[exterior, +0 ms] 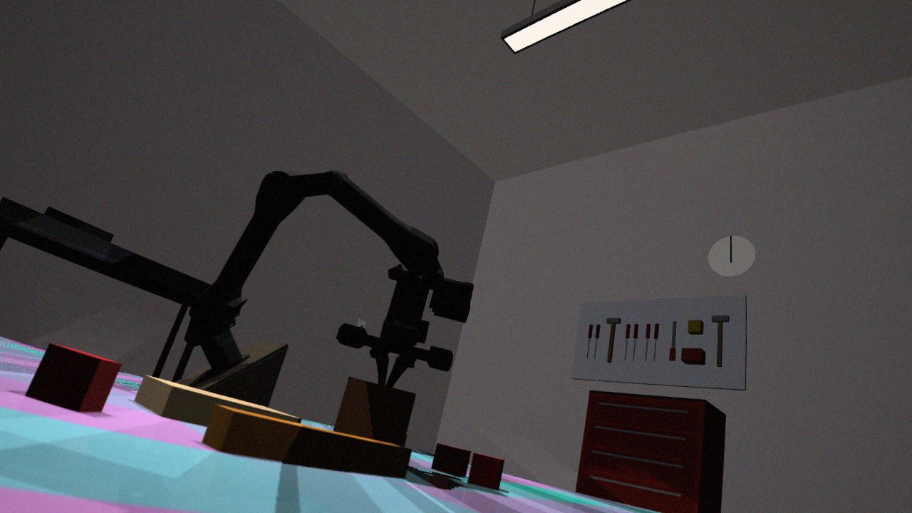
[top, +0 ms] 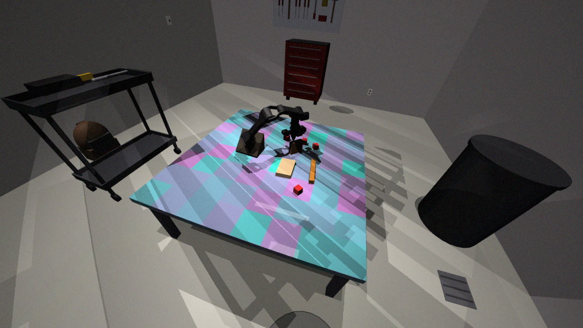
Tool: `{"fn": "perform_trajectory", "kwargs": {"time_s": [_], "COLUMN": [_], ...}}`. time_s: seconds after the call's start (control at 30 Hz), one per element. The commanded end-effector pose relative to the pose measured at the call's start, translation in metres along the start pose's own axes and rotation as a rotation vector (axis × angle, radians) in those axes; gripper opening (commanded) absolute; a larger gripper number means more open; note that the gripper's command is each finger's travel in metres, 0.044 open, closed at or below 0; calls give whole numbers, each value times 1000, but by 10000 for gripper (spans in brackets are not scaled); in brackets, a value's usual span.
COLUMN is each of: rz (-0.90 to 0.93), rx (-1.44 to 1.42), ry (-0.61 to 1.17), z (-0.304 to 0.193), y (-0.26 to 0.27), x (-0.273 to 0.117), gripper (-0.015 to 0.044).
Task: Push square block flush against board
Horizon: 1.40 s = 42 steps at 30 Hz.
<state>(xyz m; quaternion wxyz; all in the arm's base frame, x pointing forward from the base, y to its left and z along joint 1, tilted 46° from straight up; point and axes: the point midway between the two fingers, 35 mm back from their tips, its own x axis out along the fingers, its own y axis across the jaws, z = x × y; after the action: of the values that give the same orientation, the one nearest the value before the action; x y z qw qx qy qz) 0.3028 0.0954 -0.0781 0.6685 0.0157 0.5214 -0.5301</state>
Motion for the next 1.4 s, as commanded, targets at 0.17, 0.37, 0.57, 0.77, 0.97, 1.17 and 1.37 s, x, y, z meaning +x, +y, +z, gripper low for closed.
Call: {"fn": "perform_trajectory", "kwargs": {"time_s": [0.17,0.37,0.57,0.77,0.97,1.17,1.37], "rz": [6,6,6,7,7,7,7], "rx": [-4,-4,-4,-4,-4,-4,-4], "ry": [-4,-4,-4,-5,-5,-5,-5], "z": [5,9,13,18,22,26,30], "y": [1,1,1,1,2,2,2], "x": [0,0,0,0,0,0,-1], "gripper": [0,0,0,0,0,0,0]}}
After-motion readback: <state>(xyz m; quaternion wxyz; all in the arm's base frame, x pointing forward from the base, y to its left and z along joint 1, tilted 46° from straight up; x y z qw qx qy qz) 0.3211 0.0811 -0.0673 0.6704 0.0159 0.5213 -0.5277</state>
